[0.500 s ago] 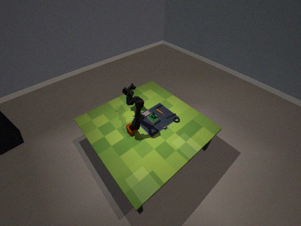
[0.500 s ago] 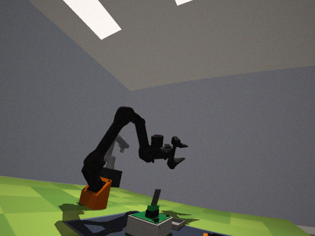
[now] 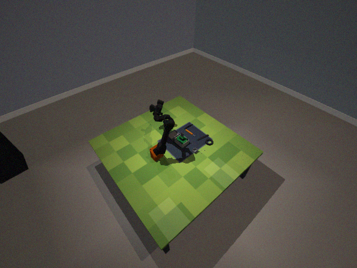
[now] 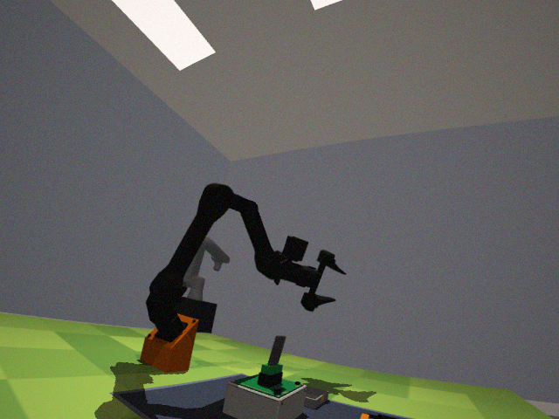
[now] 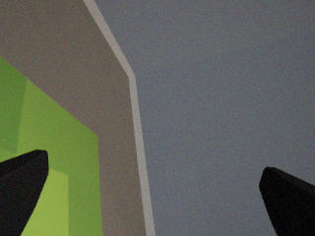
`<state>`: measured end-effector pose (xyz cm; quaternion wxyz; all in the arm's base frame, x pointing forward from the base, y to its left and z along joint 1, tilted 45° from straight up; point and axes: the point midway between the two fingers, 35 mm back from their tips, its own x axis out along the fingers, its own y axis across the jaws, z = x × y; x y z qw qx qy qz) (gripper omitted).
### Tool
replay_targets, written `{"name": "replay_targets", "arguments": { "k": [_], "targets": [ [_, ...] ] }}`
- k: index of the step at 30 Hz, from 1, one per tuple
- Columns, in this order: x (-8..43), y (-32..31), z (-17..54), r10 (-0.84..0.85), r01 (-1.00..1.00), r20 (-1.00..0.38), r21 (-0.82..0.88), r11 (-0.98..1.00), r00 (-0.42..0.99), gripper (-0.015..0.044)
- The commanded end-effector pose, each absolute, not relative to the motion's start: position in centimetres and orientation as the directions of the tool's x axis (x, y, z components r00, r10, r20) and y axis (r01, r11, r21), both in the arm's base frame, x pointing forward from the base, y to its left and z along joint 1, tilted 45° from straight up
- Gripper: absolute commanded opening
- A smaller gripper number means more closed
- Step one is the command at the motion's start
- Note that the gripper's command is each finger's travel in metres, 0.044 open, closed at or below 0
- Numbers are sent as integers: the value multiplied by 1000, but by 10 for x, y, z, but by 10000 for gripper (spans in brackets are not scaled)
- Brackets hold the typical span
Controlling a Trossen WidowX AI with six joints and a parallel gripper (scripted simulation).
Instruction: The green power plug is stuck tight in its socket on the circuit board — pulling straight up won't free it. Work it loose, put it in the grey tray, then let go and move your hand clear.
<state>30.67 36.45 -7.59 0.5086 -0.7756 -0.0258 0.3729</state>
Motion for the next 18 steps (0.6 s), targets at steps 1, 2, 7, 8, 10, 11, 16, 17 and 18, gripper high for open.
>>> {"name": "replay_targets", "arguments": {
  "k": [1,2,7,8,10,11,16,17,18],
  "targets": [
    [332,317,-72,191,-397,-704,-579,-712,684,430],
    [334,307,-71,146,-408,-728,-525,-747,670,430],
    [339,259,-59,-48,-441,-809,-269,-856,586,430],
    [339,253,-57,-70,-443,-816,-237,-865,574,430],
    [339,250,-55,-82,-445,-820,-220,-868,567,430],
    [339,254,-57,-67,-444,-816,-241,-863,574,430],
    [336,282,-71,50,-435,-778,-403,-805,626,430],
    [337,280,-72,45,-439,-779,-399,-805,625,430],
    [337,280,-72,43,-440,-780,-397,-806,624,430]
  ]
}}
